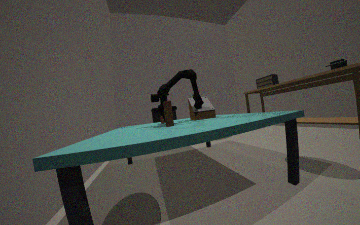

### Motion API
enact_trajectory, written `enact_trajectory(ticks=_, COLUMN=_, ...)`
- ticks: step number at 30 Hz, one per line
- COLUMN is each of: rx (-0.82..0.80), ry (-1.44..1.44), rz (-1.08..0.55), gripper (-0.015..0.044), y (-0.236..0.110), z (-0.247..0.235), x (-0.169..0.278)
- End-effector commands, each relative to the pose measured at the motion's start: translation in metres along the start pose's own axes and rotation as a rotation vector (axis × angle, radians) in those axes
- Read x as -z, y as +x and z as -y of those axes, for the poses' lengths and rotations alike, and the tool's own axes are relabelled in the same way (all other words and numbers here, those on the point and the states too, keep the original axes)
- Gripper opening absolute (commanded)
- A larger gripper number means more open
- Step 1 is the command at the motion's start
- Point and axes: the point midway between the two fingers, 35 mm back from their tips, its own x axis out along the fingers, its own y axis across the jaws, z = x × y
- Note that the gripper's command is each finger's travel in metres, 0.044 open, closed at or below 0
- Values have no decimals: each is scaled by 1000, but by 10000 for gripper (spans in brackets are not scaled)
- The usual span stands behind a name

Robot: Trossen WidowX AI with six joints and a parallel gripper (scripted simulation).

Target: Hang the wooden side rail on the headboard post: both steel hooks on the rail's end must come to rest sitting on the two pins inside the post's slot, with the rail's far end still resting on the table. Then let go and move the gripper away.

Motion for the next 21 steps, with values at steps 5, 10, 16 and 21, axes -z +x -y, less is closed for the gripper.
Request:
enact_trajectory(ticks=5, rx=-12, ry=3, rz=2, gripper=0, y=-4, z=-3, x=2)
enact_trajectory(ticks=10, rx=-12, ry=3, rz=2, gripper=0, y=-4, z=-2, x=2)
enact_trajectory(ticks=16, rx=-12, ry=3, rz=2, gripper=0, y=-4, z=-2, x=3)
enact_trajectory(ticks=21, rx=-12, ry=3, rz=2, gripper=0, y=-3, z=-1, x=3)
